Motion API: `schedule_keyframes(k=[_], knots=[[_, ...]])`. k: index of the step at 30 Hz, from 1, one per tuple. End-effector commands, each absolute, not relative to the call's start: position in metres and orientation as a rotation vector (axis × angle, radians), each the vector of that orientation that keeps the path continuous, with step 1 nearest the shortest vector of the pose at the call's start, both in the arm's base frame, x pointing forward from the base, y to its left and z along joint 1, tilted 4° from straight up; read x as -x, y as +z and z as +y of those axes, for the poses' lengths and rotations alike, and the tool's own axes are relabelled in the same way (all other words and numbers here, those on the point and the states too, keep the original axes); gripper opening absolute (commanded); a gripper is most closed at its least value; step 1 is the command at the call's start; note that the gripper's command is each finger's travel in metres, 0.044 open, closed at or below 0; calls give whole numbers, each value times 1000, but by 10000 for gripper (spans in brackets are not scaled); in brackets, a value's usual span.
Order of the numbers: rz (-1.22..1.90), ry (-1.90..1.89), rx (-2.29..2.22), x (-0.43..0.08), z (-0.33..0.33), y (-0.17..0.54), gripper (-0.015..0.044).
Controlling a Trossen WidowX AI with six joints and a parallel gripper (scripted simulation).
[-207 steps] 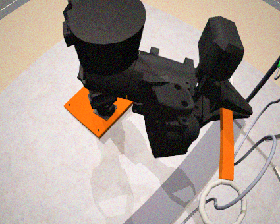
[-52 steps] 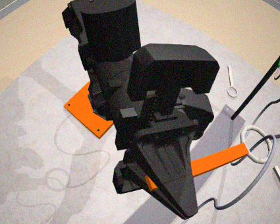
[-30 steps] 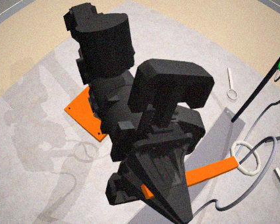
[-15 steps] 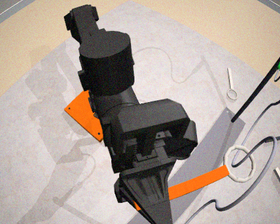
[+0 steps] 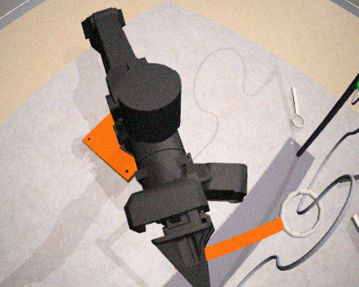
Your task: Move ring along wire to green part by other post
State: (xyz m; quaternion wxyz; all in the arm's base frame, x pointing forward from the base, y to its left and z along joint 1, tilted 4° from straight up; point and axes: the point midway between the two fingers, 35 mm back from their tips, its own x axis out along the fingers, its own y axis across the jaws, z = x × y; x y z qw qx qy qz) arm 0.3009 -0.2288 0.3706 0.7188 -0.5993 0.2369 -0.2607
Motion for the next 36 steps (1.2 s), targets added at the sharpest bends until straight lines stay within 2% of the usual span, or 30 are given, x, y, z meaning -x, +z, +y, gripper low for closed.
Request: schedule_keyframes(k=[1, 36], knots=[[535, -564, 1234, -299, -224, 357, -150], [579, -391, 371, -311, -140, 264, -150]])
